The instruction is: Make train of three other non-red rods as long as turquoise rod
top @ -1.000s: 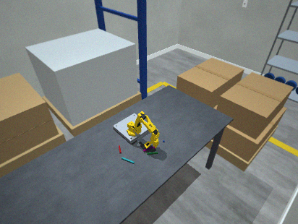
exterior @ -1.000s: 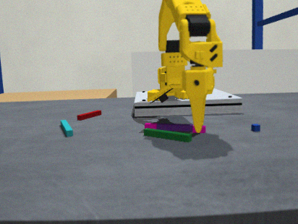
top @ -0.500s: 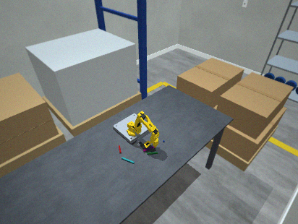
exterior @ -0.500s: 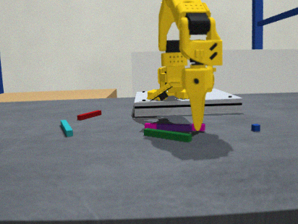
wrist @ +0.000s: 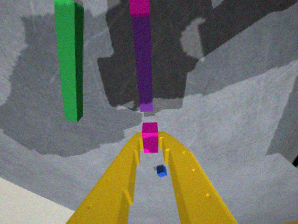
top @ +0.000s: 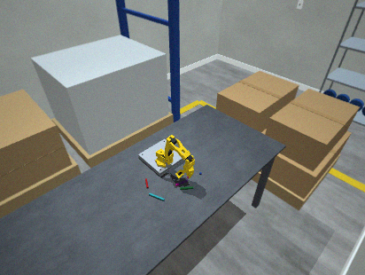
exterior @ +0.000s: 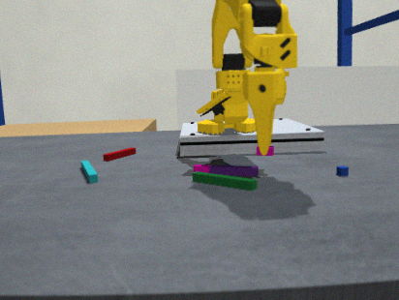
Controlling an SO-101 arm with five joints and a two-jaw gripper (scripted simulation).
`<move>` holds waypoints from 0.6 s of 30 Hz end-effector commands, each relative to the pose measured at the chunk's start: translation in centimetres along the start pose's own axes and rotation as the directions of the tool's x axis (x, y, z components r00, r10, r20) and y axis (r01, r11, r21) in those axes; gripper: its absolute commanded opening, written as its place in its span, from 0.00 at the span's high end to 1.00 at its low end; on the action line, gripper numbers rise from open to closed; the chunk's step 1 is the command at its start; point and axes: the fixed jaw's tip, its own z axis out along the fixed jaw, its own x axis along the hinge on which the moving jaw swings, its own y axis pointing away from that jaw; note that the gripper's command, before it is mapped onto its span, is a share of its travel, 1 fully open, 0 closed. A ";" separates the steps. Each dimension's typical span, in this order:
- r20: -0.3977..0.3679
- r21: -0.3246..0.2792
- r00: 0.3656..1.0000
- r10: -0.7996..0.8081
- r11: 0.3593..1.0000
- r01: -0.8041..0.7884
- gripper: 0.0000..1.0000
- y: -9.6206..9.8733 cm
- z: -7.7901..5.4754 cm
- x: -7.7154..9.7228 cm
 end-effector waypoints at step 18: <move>-0.009 -0.018 1.000 0.004 1.000 -0.004 1.00 0.1 -0.6 0.3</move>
